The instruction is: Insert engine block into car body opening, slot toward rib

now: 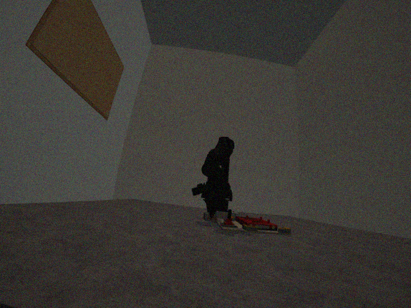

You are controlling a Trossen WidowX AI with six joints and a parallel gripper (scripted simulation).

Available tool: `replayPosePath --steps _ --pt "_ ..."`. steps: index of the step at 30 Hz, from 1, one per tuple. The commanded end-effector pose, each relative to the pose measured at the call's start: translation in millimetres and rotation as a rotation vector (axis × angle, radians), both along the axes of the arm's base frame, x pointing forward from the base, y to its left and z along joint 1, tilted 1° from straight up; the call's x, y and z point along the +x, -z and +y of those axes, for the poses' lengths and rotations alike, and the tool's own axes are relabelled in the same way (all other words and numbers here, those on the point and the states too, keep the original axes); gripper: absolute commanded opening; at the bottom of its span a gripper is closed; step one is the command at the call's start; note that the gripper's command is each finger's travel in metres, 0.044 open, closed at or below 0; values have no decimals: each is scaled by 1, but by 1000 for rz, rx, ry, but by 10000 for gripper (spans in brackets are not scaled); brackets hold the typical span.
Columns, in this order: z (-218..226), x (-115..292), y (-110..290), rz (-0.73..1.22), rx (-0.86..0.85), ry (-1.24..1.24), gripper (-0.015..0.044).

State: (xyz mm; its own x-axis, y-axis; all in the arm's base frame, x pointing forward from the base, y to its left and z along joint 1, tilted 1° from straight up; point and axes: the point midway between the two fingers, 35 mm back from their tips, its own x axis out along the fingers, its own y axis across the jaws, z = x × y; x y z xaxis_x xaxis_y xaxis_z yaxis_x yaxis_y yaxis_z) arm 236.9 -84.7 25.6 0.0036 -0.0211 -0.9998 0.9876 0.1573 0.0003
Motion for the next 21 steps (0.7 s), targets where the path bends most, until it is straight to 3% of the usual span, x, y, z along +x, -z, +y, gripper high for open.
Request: replayPosePath --steps 1,3,21 --pt "0 0 0 -1 1 -7 52" --pt "1 2 -3 -6 -8 -27 0" --pt "0 9 -52 -9 -13 -38 0"
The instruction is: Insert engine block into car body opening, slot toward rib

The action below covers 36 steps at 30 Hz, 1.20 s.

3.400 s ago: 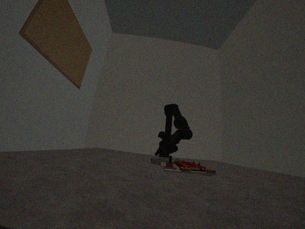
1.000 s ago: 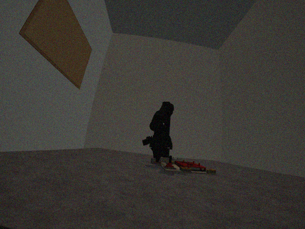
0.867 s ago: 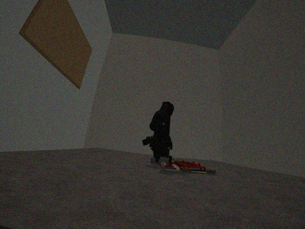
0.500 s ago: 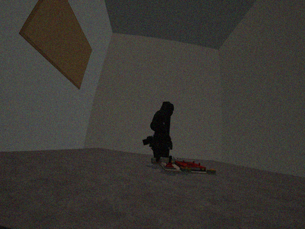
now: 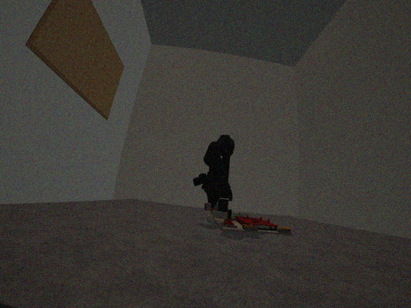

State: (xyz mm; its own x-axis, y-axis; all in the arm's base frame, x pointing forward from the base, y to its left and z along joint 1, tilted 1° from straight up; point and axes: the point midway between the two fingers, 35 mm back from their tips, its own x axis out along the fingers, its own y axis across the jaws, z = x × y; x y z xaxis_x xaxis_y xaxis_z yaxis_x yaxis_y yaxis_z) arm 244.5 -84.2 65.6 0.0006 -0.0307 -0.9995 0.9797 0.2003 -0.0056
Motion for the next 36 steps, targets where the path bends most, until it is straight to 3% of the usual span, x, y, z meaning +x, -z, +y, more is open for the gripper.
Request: replayPosePath --steps 1,24,36 --pt "-1 2 -15 -13 -3 7 0" --pt "2 -8 -84 -5 12 38 0" --pt "-29 -26 -66 -3 9 39 0"
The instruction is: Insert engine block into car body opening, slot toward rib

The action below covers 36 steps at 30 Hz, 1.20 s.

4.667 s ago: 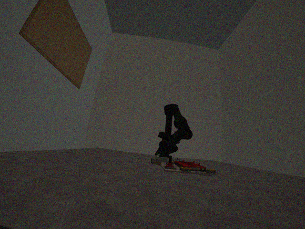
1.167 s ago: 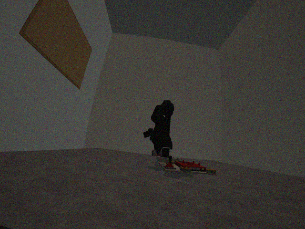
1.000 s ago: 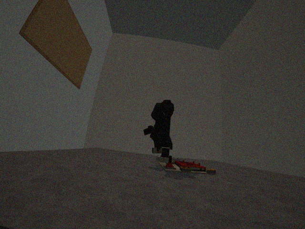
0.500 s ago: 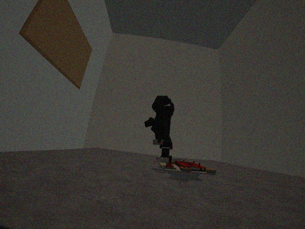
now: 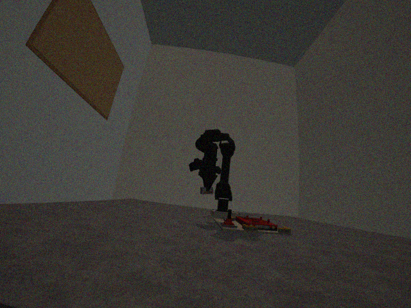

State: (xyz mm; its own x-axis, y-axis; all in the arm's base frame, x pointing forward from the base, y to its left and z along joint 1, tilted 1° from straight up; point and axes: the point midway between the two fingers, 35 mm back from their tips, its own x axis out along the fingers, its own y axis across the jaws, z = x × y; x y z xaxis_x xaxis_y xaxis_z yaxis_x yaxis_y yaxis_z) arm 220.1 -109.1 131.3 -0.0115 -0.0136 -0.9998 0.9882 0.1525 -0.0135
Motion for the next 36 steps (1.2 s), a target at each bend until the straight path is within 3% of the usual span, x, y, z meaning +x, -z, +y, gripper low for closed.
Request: replayPosePath --steps 1,36 --pt "-3 -2 0 -14 -8 -10 0" --pt "-1 0 74 -14 -7 -10 0"
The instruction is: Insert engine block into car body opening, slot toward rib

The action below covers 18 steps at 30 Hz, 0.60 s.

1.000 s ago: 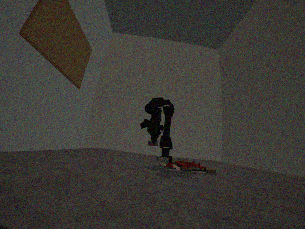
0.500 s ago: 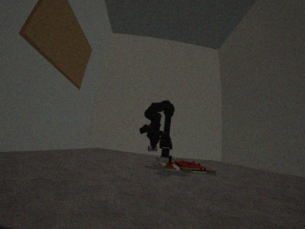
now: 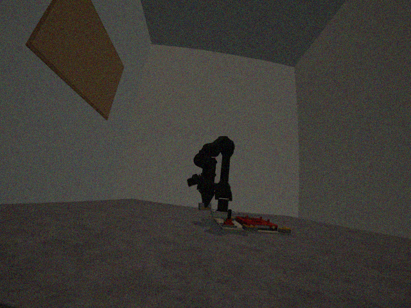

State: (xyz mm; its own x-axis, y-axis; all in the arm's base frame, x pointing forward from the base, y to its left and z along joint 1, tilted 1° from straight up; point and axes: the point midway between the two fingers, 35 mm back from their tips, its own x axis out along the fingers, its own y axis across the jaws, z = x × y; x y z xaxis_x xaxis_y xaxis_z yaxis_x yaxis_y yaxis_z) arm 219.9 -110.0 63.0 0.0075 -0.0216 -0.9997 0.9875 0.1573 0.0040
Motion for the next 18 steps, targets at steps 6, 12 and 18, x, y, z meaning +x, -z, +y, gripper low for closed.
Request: replayPosePath --steps 6,12,18 --pt "-1 0 18 5 1 -5 0" --pt "-1 0 29 5 1 -5 0" --pt "-1 0 41 5 1 -5 0"
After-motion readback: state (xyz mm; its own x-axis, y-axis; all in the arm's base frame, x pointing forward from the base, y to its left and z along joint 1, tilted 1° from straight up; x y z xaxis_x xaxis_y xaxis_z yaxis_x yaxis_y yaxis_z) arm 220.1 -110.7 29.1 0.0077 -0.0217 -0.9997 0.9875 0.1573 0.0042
